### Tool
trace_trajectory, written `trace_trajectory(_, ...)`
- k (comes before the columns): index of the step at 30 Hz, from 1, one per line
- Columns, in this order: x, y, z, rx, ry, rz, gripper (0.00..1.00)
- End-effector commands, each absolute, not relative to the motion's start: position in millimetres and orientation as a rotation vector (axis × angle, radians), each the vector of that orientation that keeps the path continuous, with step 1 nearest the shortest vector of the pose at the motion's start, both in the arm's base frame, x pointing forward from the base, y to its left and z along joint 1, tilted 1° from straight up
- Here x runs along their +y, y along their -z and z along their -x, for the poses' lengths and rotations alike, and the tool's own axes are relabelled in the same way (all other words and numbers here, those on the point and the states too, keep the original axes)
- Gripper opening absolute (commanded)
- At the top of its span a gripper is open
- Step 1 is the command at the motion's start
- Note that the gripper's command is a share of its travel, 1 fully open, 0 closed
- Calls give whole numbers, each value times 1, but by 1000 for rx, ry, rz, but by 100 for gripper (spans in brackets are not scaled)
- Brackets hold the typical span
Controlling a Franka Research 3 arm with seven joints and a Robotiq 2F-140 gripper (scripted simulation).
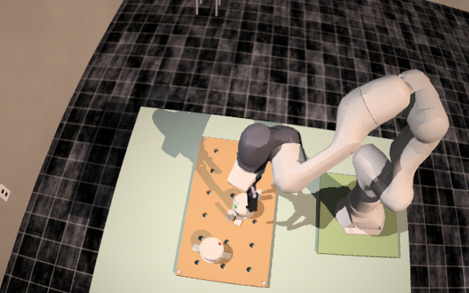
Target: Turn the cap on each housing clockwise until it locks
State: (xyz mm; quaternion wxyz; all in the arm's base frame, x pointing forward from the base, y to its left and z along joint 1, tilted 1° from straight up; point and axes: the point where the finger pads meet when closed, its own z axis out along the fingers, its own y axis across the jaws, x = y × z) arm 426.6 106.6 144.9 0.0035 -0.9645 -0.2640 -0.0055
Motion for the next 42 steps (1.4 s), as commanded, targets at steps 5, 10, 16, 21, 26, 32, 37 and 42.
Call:
trace_trajectory(5,107,-146,-427,-874,17,3011,78)
trace_trajectory(10,107,-146,-427,-874,17,3011,78)
trace_trajectory(16,107,-146,-427,-874,17,3011,78)
trace_trajectory(21,107,-146,-427,-874,17,3011,78)
trace_trajectory(26,107,-145,-427,-874,17,3011,78)
trace_trajectory(32,107,-143,-427,-874,17,3011,78)
trace_trajectory(37,107,-141,-427,-874,17,3011,78)
trace_trajectory(42,107,-136,-427,-874,17,3011,78)
